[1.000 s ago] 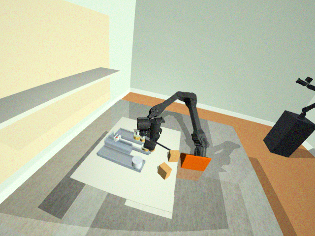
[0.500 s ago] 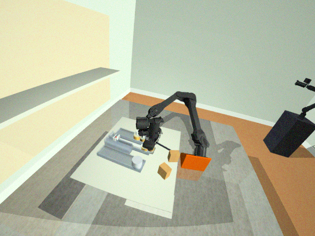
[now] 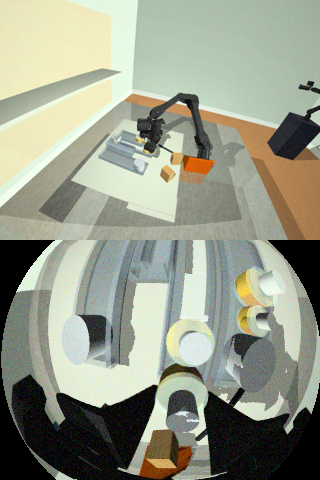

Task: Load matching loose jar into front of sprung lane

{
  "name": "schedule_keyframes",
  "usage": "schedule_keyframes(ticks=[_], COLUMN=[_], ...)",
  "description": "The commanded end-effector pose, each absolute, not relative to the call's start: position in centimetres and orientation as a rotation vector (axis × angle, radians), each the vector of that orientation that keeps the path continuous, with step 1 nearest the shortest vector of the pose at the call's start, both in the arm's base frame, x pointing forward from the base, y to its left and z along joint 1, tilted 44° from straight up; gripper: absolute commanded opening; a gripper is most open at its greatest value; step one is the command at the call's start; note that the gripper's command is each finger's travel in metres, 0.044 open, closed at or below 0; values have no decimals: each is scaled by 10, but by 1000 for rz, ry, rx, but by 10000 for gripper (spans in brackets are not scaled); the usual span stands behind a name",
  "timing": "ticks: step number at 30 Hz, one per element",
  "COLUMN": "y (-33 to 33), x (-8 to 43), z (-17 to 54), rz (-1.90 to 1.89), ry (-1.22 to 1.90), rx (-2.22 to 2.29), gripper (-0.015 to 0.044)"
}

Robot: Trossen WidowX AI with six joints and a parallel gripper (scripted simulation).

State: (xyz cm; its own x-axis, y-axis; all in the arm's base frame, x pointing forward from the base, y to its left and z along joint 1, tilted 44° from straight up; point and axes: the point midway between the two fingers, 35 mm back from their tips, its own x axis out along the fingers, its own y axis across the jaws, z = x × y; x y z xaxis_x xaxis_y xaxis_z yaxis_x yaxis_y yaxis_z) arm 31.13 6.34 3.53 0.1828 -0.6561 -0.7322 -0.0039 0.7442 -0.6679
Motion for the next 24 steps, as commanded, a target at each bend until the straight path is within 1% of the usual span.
schedule_keyframes(ticks=[1, 24], y=[65, 66], x=[319, 328], z=[38, 41], rz=[-505, -505], ry=[1301, 1301], rx=[-611, -611], gripper=[0, 0])
